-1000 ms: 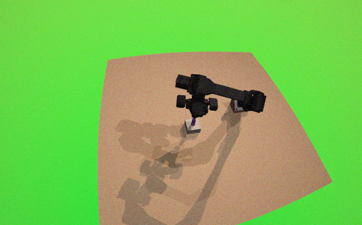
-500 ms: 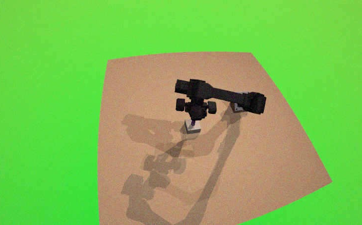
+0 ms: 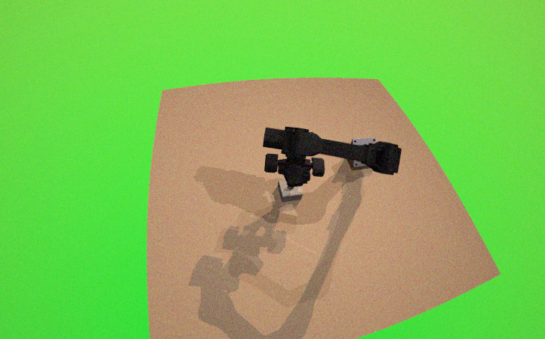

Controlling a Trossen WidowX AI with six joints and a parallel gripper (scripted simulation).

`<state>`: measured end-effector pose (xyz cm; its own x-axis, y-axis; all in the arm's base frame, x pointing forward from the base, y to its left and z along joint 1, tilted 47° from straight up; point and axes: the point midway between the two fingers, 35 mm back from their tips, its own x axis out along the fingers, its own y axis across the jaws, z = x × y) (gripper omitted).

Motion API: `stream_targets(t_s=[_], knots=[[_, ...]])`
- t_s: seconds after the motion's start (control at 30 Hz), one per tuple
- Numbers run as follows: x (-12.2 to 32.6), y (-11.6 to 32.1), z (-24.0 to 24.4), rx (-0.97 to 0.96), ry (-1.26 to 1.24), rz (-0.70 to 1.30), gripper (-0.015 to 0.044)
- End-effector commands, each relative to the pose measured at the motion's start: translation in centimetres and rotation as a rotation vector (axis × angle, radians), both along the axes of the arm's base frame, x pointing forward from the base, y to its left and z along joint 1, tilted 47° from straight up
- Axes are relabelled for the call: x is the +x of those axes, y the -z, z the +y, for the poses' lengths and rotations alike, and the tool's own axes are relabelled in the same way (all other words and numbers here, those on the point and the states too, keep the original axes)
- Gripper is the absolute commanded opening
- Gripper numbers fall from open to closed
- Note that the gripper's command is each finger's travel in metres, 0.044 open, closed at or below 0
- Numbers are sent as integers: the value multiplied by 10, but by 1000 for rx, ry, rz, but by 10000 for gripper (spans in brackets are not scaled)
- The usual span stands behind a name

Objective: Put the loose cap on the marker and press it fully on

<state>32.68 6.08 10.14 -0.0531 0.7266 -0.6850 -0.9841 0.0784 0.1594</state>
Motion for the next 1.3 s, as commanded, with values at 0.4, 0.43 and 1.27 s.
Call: stream_targets(t_s=[0.4,0.43,1.27], knots=[[-1,3,3,1,1,3,53],[-1,3,3,1,1,3,79],[3,-47,-51,-7,1,8,440]])
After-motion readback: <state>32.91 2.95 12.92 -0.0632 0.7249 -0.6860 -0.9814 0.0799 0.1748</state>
